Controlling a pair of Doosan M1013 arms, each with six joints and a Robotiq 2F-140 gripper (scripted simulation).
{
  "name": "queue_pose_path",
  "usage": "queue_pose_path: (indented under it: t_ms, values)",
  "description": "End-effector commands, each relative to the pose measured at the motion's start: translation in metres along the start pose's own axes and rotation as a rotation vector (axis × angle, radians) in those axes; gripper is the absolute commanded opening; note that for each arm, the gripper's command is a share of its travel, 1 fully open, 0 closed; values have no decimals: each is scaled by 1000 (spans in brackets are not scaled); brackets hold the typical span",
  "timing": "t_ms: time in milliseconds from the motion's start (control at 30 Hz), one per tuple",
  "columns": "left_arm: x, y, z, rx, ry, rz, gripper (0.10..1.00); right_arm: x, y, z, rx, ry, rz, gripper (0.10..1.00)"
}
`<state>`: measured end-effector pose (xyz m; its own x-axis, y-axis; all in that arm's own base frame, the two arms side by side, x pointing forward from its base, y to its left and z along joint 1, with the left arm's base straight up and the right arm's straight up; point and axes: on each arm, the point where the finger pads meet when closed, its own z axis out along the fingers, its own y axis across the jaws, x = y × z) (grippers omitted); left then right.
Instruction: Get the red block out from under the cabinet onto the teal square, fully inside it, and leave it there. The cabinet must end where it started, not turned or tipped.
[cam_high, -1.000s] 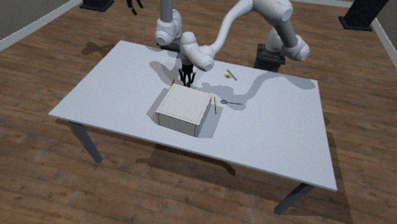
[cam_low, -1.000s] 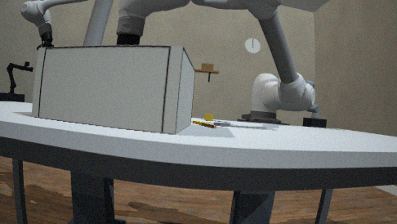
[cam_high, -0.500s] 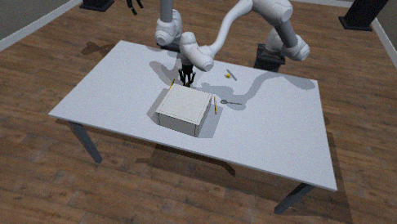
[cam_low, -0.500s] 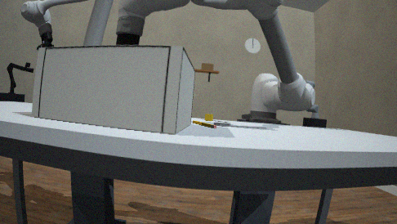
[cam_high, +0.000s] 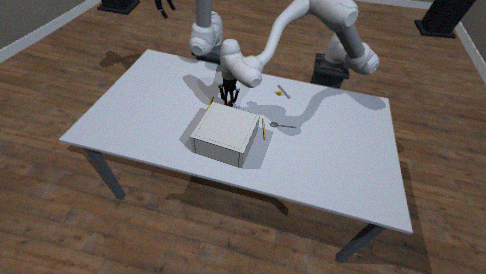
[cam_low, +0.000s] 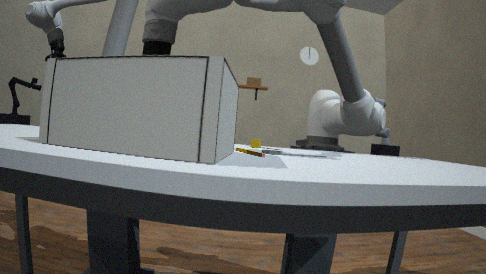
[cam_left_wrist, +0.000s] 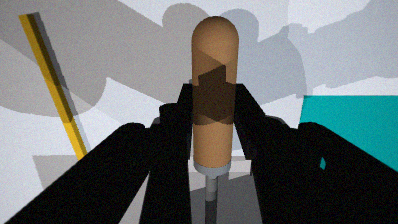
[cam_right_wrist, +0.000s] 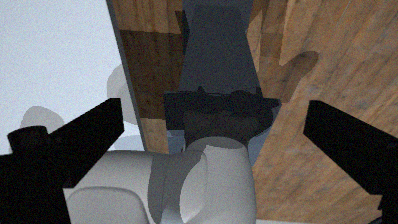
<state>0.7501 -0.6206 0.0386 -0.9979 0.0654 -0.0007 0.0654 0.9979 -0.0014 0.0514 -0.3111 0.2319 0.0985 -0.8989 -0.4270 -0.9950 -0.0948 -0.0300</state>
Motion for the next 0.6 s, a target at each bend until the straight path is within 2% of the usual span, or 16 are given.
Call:
queue_pose_path:
  t_ms: [0, 567]
  values:
    - [-2, 7, 0, 0, -3, 1, 99, -1, 3, 0, -6, 6, 5, 1000]
    - [-2, 43, -1, 1, -4, 3, 99, -1, 3, 0, -6, 6, 5, 1000]
